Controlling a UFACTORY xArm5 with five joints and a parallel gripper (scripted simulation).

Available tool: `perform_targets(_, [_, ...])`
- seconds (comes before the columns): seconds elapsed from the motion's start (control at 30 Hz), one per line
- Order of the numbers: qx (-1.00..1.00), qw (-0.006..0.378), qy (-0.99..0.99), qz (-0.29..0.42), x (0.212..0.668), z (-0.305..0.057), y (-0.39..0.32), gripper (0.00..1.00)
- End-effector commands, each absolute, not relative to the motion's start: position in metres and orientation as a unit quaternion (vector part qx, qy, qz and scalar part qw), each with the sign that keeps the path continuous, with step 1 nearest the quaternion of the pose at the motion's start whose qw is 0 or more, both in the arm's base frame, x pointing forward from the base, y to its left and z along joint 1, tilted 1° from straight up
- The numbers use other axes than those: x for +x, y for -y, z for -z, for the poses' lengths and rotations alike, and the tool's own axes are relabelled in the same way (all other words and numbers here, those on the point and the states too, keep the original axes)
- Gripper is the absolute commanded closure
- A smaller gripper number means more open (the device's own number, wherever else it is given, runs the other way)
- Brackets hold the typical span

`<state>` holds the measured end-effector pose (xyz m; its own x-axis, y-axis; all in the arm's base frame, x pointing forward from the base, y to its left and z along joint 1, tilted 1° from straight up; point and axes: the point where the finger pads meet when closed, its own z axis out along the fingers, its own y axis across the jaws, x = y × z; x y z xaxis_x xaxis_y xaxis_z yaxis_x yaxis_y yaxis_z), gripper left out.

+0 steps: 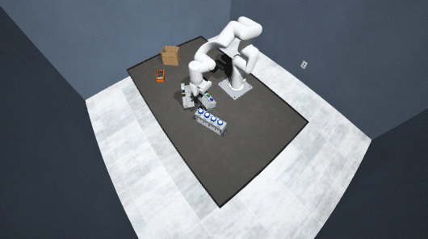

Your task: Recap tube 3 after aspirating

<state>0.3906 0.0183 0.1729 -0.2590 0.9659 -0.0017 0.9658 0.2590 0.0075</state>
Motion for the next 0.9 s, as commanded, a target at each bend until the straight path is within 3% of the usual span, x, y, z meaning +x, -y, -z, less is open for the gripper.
perform_targets(0.0, [0.709,0.008,-0.705,0.000,0.396,-0.174,-0.044,0.54])
perform_targets(0.37, [0.849,0.007,-0.528,-0.002,0.404,-0.174,-0.098,0.54])
perform_targets(0.87, [0.849,0.007,-0.528,-0.002,0.411,-0.173,-0.143,0.54])
